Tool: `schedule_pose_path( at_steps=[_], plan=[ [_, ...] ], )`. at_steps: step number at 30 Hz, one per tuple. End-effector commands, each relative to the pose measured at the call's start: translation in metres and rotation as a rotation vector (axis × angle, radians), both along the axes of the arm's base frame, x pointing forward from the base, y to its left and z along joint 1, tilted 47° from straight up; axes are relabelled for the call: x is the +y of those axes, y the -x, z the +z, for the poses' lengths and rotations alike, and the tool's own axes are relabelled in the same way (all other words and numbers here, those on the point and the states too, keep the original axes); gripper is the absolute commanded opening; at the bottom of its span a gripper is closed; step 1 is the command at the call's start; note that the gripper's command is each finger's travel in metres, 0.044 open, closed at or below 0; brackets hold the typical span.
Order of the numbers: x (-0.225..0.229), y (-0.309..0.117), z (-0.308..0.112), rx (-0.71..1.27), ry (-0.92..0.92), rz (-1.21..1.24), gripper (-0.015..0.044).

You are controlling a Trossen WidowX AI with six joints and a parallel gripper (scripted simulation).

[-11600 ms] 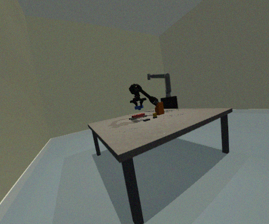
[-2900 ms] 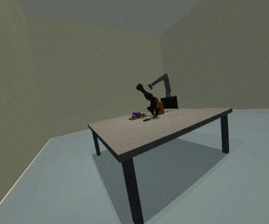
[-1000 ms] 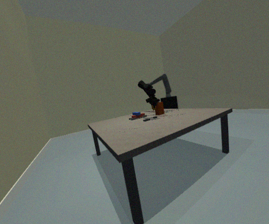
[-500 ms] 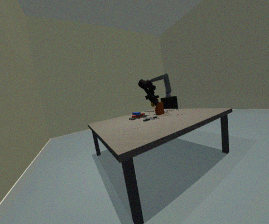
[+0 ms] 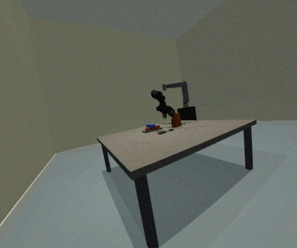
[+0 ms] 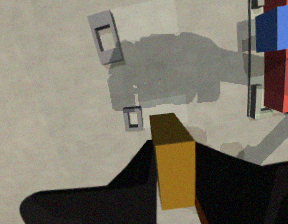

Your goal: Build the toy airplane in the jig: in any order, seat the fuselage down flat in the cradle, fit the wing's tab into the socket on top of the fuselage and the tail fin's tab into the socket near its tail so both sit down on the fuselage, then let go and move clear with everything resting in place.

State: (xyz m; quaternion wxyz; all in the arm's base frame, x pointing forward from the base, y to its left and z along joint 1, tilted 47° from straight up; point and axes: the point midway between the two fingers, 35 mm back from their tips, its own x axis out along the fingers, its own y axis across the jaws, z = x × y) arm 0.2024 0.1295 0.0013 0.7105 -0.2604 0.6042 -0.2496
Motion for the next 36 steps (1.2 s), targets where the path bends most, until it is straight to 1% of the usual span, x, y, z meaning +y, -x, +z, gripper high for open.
schedule_pose_path(
  at_steps=[1,19,36],
  plan=[
    [-0.01,-0.003,0.006,0.009,0.003,0.007,0.0],
    [-0.056,-0.02,0.042,0.027,-0.009,0.036,0.0],
    [-0.104,-0.022,0.071,0.036,0.004,0.055,0.0]
  ],
)
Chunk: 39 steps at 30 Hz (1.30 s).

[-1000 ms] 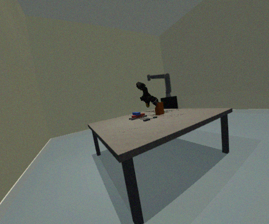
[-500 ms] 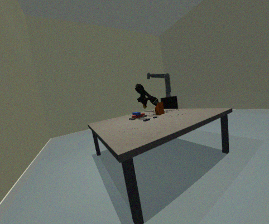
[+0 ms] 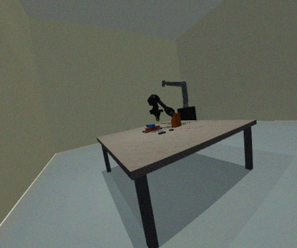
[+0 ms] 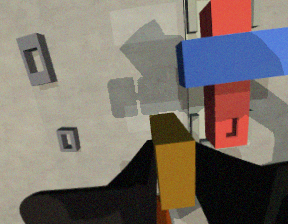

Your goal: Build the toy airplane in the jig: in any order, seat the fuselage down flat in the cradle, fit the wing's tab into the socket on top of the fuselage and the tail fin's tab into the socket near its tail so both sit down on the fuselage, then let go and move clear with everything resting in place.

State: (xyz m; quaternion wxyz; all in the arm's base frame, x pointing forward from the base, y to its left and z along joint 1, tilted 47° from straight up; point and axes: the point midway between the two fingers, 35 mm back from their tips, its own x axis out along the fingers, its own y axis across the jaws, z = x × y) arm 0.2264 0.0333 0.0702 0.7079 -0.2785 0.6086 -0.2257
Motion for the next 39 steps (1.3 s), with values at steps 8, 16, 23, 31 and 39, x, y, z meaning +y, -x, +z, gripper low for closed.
schedule_pose_path(
  at_steps=[8,16,23,31,39],
  plan=[
    [-0.03,0.005,0.015,0.009,0.021,0.01,0.0],
    [-0.052,0.011,0.026,0.013,0.039,0.013,0.0],
    [-0.071,0.018,0.036,0.018,0.059,0.014,0.0],
    [-0.088,0.027,0.044,0.025,0.08,0.013,0.0],
    [-0.089,0.027,0.044,0.025,0.08,0.013,0.0065]
  ],
)
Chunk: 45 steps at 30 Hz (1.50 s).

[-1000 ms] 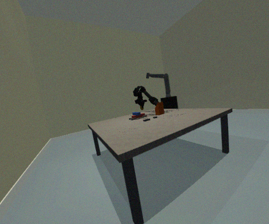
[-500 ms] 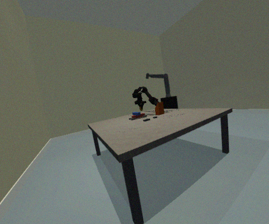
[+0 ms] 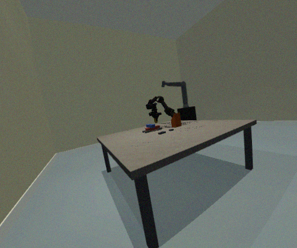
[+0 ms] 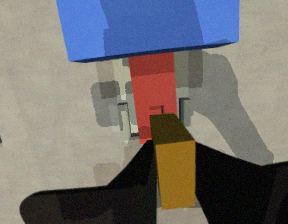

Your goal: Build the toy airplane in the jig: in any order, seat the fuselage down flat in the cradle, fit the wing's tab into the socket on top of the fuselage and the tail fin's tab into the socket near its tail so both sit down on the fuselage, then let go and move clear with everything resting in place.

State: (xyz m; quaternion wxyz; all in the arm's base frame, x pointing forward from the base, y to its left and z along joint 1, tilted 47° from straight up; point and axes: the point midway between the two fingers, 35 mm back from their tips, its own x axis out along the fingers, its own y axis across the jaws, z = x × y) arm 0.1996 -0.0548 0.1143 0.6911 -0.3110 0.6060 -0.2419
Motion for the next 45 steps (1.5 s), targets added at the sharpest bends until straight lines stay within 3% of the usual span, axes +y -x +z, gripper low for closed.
schedule_pose_path(
  at_steps=[1,45],
  plan=[
    [-0.001,0.0,0.0,0.003,0.004,0.002,0.0065],
    [-0.03,-0.005,-0.027,0.001,0.006,0.002,0.0065]
  ],
)
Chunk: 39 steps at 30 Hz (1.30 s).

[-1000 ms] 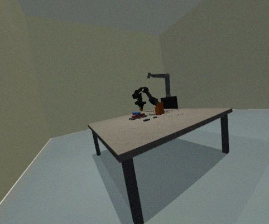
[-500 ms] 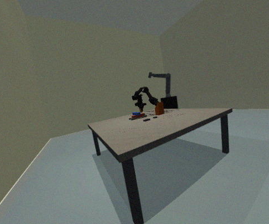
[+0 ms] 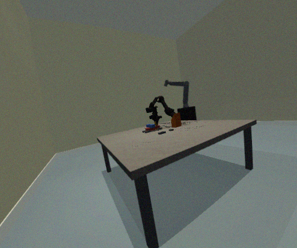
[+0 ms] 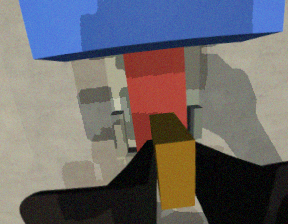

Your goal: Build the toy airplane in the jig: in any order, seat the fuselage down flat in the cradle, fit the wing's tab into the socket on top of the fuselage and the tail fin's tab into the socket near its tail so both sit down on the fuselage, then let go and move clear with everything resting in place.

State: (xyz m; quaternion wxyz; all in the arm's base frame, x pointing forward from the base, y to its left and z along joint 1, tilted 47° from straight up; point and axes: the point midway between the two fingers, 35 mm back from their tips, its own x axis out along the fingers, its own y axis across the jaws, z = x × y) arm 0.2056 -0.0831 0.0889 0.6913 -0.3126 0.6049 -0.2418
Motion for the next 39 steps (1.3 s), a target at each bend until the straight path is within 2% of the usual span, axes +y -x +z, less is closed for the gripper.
schedule_pose_path(
  at_steps=[1,6,7,11,21,27,35,39],
  plan=[
    [-0.002,0.001,-0.002,0.002,0.003,-0.001,0.0065],
    [0.0,0.0,0.0,-0.001,0.0,0.0,0.0032],
    [0.0,0.0,0.0,-0.001,0.0,0.0,0.0006],
    [0.0,0.0,0.0,-0.001,0.0,0.0,0.0],
    [0.0,0.0,0.0,-0.001,0.0,0.0,0.026],
    [0.001,0.0,0.001,-0.001,-0.001,0.0,0.026],
    [0.061,0.011,0.055,0.007,-0.005,0.0,0.026],
    [0.068,0.011,0.059,0.006,-0.001,-0.001,0.026]
  ],
)
